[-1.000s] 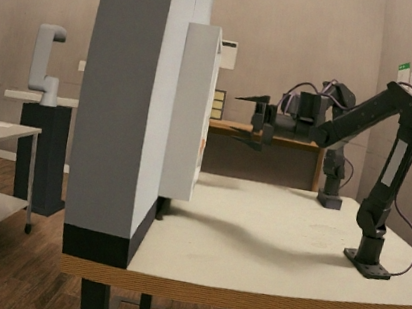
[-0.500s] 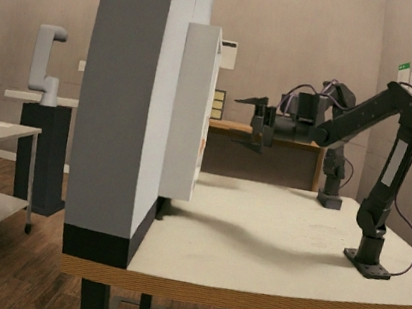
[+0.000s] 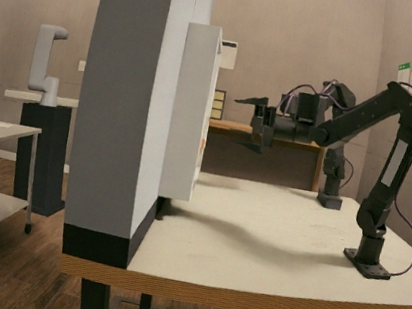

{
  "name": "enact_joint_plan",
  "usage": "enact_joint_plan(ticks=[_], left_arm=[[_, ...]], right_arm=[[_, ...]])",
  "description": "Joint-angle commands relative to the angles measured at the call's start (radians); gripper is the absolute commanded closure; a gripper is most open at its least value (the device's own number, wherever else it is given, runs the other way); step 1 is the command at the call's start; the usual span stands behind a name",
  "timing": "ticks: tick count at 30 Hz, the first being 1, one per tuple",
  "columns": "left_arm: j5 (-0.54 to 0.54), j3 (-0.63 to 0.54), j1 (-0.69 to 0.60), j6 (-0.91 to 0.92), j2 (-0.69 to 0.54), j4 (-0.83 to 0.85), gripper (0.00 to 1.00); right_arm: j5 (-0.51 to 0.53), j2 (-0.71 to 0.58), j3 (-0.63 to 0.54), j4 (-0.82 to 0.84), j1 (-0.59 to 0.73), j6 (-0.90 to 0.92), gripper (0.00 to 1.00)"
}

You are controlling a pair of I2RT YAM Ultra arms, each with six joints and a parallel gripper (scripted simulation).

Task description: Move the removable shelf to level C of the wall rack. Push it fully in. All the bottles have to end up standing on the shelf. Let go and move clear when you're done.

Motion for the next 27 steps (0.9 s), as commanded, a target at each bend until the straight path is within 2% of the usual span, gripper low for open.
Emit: enact_joint_plan(ticks=[1,27], left_arm=[[0.01,0.027,0.008,-0.01,-0.029,-0.007,0.0],[-0.009,-0.038,-0.011,-0.014,0.095,0.176,0.0]], right_arm=[[-0.007,-0.02,0.027,-0.016,-0.007,0.007,0.0],[0.011,0.107,-0.003,0.14,0.011,0.008,0.0]])
